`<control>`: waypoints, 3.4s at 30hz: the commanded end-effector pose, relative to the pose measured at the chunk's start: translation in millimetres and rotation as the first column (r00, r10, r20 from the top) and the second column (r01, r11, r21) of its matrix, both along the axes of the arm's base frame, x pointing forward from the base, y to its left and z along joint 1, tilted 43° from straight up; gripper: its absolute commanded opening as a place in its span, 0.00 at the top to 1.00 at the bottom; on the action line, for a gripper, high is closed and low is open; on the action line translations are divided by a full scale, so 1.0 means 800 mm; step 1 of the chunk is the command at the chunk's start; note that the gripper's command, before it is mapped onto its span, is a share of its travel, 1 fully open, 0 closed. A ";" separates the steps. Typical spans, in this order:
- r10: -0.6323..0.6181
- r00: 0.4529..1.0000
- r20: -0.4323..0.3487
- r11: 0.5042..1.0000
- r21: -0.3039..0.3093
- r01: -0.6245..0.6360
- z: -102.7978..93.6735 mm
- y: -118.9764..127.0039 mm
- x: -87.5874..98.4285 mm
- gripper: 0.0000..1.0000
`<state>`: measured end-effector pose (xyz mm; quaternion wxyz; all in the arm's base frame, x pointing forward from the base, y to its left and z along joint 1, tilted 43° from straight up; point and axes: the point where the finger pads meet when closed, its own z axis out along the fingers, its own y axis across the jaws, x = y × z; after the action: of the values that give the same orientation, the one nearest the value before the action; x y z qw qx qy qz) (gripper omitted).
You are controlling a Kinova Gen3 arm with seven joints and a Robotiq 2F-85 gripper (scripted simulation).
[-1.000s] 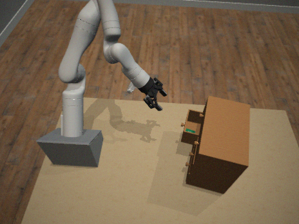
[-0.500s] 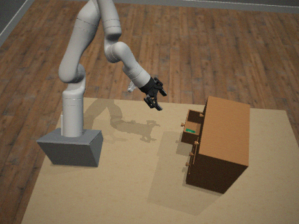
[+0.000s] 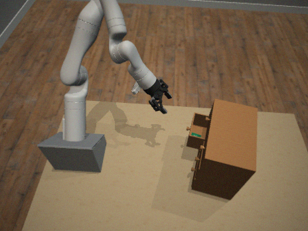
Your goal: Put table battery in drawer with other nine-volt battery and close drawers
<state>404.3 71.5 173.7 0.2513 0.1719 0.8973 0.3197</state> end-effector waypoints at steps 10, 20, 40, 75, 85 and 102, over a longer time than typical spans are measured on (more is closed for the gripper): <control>0.026 0.999 -0.029 1.000 0.007 -0.026 0.004 -0.005 0.003 0.00; 0.055 0.997 -0.061 0.998 0.016 -0.054 0.006 -0.007 0.003 0.00; 0.142 0.978 -0.153 0.990 0.046 -0.136 0.012 -0.013 0.004 0.00; 0.358 0.859 -0.366 0.934 0.156 -0.322 0.028 -0.028 0.005 0.00; 0.394 0.829 -0.398 0.919 0.180 -0.350 0.031 -0.030 0.005 0.00; 0.429 0.795 -0.429 0.903 0.204 -0.377 0.034 -0.033 0.005 0.00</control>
<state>407.9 45.8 201.0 -0.0540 0.0611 0.9280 0.3635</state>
